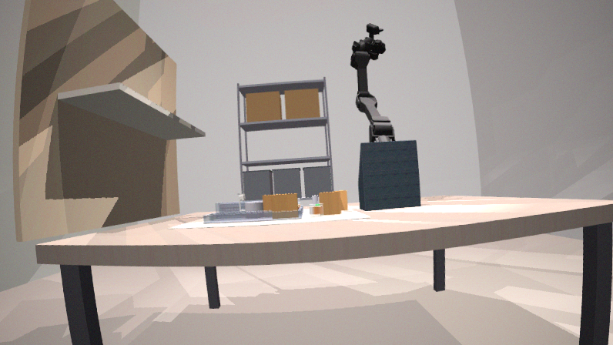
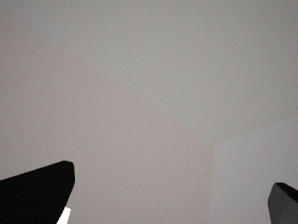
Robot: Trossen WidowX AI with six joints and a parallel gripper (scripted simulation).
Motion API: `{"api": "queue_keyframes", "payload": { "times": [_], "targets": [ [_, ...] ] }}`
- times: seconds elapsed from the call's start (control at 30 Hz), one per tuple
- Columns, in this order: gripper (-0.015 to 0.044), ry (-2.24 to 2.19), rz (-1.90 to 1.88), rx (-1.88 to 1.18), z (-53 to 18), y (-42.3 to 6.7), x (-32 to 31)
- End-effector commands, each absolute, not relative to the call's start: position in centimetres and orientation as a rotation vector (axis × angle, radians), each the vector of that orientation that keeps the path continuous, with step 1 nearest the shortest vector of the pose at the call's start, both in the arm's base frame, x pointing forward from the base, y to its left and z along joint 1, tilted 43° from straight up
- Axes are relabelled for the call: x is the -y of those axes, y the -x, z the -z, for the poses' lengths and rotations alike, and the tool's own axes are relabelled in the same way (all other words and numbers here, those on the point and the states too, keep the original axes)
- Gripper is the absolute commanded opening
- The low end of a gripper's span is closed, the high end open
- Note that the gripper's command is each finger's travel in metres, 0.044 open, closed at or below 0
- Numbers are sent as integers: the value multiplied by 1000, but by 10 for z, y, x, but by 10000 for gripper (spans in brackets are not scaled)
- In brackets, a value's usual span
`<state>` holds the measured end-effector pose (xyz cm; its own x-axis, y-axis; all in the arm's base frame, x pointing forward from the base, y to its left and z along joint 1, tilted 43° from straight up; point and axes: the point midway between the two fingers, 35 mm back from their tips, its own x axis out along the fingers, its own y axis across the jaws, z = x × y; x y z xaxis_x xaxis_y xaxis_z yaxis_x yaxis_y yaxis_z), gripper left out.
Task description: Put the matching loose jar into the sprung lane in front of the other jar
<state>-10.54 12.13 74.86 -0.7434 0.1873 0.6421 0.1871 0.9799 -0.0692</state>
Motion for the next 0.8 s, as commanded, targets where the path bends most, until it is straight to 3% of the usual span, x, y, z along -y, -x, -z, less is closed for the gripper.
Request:
{"api": "queue_keyframes", "payload": {
  "times": [0.0,0.3,0.77],
  "targets": [
    [426,262,-5,2424,-749,105,-122],
    [440,405,-376,2232,-734,71,-214],
    [440,607,-600,2058,-690,15,-299]
  ]
}}
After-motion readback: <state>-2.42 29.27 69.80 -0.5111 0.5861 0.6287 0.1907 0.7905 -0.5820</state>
